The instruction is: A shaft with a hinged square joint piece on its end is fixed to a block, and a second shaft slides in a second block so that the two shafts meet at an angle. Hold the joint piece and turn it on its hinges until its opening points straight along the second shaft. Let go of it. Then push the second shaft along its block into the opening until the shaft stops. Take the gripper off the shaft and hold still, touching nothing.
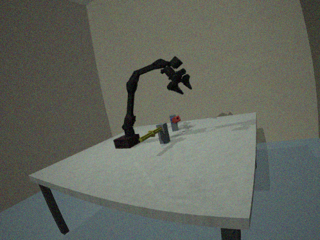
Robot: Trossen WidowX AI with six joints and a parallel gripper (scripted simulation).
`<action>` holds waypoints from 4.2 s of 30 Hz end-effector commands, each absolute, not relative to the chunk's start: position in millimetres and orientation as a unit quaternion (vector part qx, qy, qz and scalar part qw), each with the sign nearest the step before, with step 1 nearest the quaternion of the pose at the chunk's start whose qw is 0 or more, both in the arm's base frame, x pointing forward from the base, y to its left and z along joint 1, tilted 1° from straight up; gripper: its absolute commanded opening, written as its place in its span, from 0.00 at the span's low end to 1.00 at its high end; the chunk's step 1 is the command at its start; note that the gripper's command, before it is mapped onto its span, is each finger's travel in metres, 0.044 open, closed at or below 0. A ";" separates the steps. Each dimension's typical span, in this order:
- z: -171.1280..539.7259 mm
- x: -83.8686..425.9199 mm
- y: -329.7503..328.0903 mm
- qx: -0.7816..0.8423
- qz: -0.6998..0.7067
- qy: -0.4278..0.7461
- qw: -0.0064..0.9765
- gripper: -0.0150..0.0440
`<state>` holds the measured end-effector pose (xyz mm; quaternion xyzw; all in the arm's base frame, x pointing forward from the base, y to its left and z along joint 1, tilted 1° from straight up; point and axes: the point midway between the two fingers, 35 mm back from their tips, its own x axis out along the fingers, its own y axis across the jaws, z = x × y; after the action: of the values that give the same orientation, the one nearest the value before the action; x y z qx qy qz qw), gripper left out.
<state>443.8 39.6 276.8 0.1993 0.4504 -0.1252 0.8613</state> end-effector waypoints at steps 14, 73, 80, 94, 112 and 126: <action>202.0 401.2 80.7 0.065 -0.051 0.651 0.755 1.00; 95.0 384.7 97.7 0.171 -0.186 0.595 0.763 1.00; 93.3 356.5 114.9 0.172 -0.186 0.596 0.762 1.00; 83.9 331.3 127.2 0.172 -0.186 0.596 0.762 1.00; 63.2 334.9 125.6 0.172 -0.186 0.596 0.762 0.87; 63.2 334.9 125.6 0.172 -0.186 0.596 0.762 0.56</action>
<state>334.9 126.2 63.5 0.1740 0.5963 -0.1858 0.7613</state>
